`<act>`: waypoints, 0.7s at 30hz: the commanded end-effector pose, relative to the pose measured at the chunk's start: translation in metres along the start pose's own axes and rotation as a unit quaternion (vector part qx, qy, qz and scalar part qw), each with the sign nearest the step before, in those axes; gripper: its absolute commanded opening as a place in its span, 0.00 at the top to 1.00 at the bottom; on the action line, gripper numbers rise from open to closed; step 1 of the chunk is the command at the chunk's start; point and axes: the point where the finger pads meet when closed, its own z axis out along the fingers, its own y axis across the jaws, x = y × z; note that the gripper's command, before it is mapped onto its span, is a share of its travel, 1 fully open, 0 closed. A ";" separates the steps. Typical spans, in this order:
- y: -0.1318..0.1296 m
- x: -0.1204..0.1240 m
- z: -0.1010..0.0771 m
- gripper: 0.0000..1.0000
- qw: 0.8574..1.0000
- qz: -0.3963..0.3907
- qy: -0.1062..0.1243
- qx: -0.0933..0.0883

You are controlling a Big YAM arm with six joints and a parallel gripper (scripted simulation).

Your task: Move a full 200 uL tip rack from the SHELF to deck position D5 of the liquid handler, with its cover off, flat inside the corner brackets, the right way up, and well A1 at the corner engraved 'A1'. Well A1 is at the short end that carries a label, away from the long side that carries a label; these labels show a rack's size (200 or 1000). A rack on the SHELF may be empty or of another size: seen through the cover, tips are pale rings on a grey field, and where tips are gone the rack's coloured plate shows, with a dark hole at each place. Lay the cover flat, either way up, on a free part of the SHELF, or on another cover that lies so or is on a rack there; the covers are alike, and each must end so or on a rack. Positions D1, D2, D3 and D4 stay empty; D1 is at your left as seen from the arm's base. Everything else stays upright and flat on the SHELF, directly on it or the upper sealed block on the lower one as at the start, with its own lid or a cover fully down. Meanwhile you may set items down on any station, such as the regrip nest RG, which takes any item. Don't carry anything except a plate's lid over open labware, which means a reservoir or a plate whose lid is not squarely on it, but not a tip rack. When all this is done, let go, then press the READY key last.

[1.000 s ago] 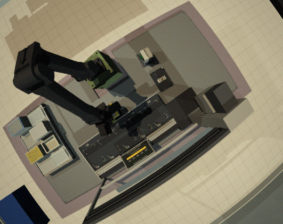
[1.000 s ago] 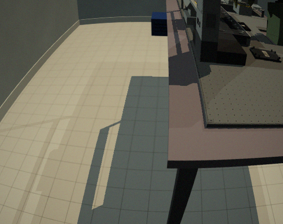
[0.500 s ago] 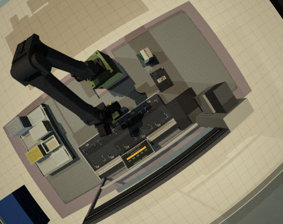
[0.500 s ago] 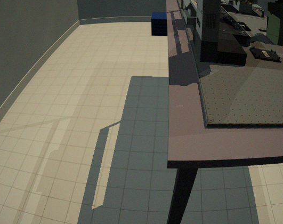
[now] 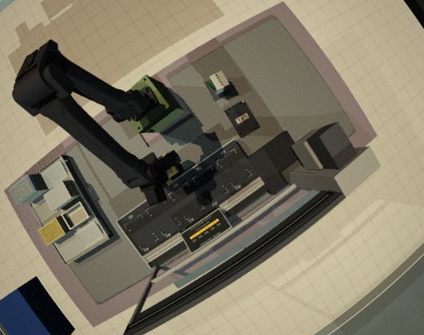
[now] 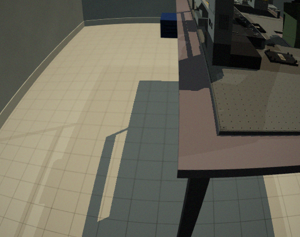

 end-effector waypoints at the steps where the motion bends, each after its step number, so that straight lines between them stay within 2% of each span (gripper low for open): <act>1: -0.026 0.006 -0.023 1.00 1.000 0.005 0.008 0.030; 21: -0.026 0.007 -0.056 1.00 0.999 0.005 0.008 0.032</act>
